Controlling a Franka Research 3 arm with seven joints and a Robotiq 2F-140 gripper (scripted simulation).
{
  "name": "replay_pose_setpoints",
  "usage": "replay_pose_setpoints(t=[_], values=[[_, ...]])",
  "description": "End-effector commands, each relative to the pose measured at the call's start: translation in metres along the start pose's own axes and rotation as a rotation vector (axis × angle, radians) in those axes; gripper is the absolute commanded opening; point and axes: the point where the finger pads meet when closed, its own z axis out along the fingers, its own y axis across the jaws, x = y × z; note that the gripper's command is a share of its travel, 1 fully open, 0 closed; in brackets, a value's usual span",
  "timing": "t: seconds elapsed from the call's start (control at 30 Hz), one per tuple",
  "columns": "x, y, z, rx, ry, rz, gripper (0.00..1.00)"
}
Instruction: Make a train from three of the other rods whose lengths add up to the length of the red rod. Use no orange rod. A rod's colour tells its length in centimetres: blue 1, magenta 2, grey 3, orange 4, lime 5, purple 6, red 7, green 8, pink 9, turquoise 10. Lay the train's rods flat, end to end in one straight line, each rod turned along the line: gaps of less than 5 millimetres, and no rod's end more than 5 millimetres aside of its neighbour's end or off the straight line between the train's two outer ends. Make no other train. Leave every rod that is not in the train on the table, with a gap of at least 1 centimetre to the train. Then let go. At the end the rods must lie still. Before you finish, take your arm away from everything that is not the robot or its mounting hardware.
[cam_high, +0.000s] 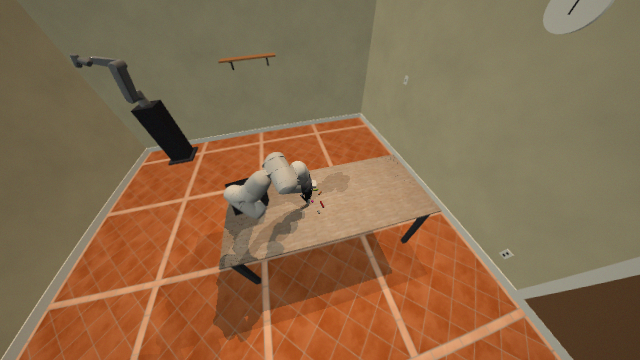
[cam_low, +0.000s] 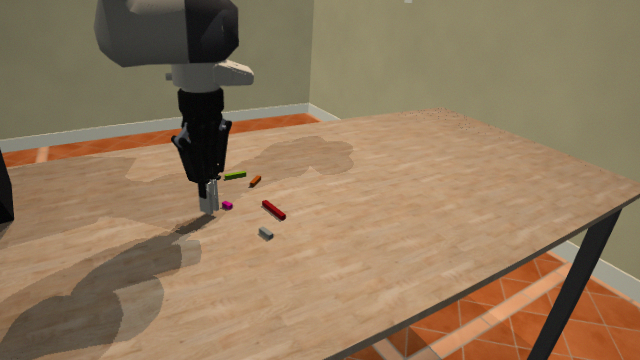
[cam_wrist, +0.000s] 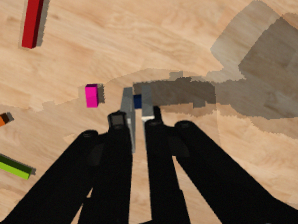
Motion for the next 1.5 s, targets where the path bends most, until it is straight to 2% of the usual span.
replay_pose_setpoints(t=[0.0, 1.47], values=[[-0.001, -0.001, 0.000, 0.001, -0.001, 0.003, 0.03], [-0.001, -0.001, 0.010, 0.001, -0.001, 0.003, 0.03]])
